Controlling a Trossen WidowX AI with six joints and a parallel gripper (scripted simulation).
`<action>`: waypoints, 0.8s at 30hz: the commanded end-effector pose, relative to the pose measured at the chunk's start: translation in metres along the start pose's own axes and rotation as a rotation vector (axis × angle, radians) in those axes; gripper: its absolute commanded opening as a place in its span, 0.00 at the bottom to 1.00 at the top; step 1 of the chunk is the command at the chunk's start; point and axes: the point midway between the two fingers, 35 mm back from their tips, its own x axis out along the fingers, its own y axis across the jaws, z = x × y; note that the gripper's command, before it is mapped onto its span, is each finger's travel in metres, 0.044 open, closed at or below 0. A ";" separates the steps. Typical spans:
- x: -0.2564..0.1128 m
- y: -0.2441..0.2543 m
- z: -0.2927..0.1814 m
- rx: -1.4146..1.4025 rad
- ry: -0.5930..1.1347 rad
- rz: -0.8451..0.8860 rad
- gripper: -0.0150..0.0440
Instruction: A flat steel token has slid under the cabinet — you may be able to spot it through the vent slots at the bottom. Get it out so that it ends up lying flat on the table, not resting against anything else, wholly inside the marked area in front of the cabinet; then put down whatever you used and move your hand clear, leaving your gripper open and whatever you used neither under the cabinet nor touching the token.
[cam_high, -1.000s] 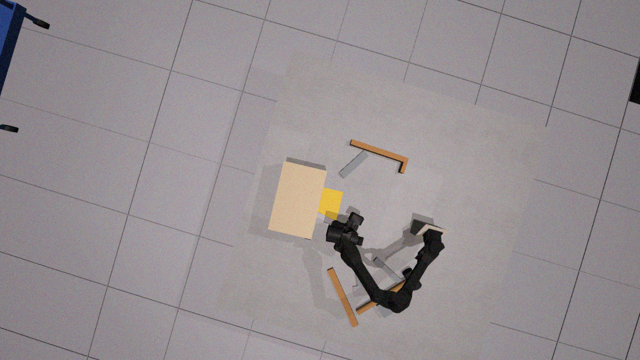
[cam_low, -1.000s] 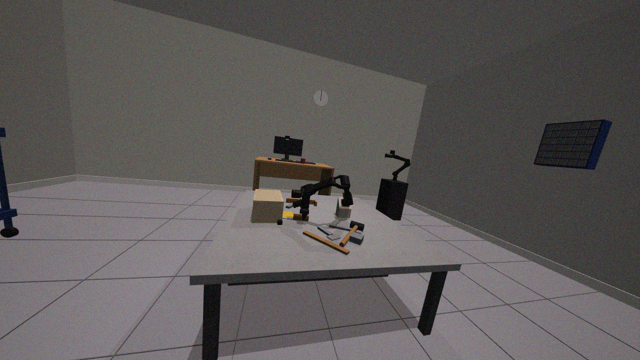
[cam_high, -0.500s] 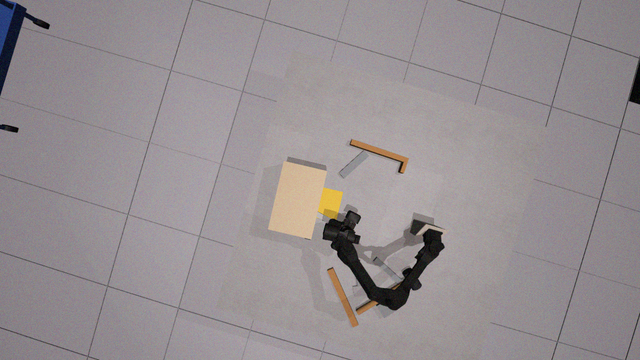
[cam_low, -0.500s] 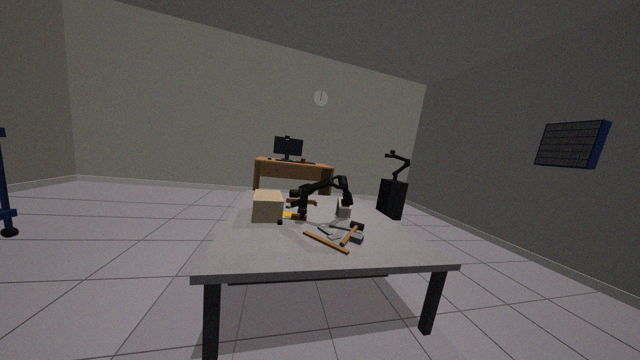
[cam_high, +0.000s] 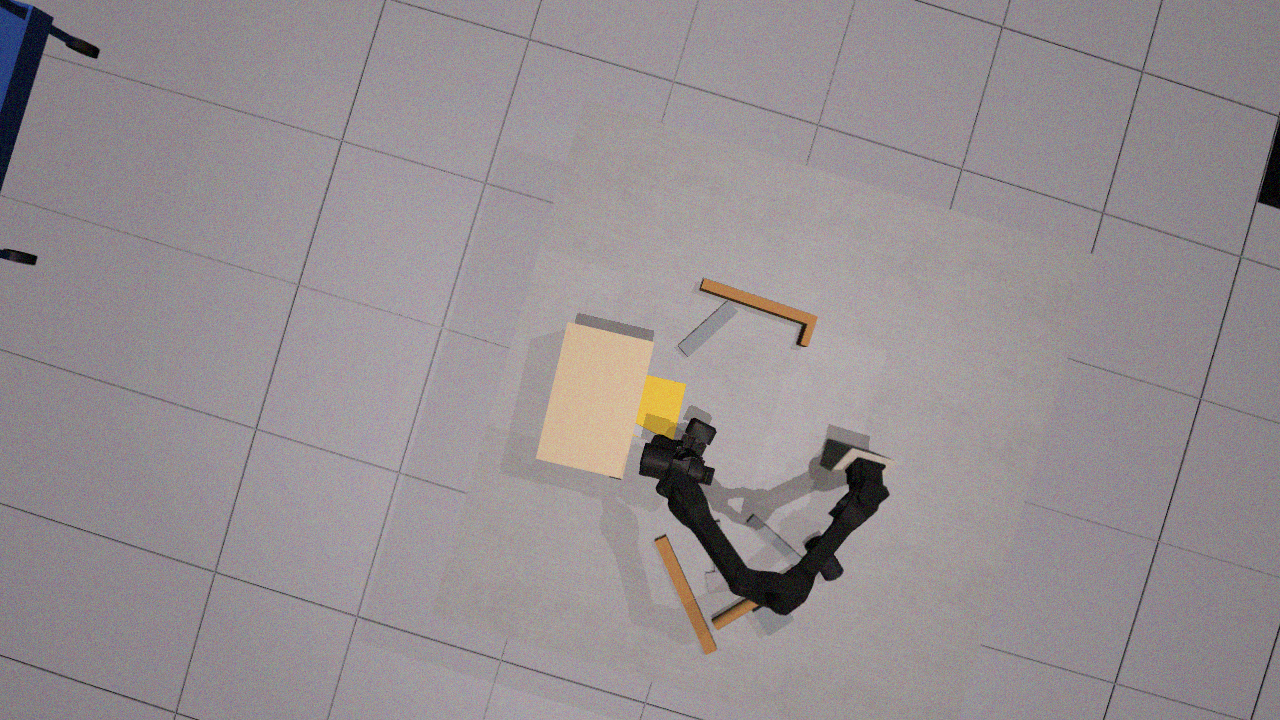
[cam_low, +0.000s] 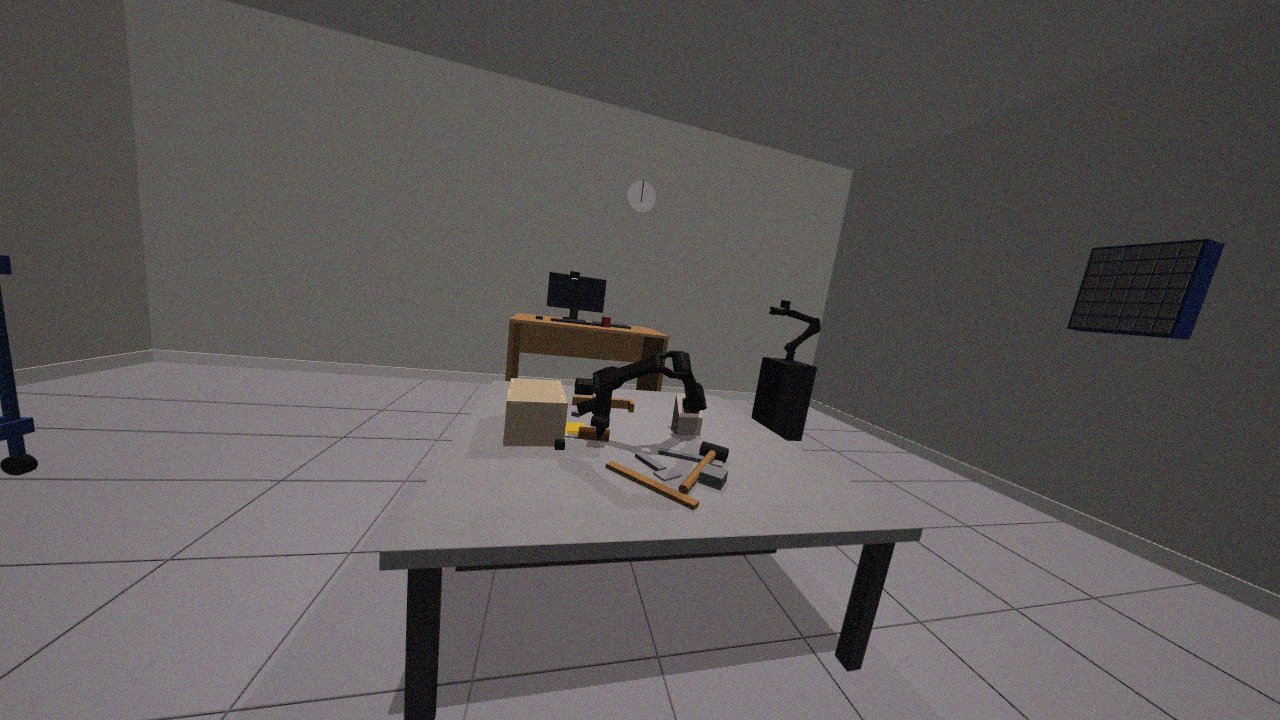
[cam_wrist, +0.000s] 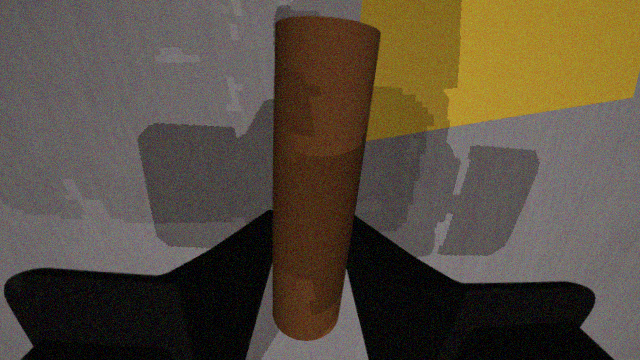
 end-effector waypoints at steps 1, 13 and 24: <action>0.000 0.000 0.007 -0.008 -0.003 0.003 0.25; 0.000 0.000 0.018 -0.008 -0.004 0.003 0.25; 0.000 -0.001 0.028 -0.008 -0.004 0.003 0.25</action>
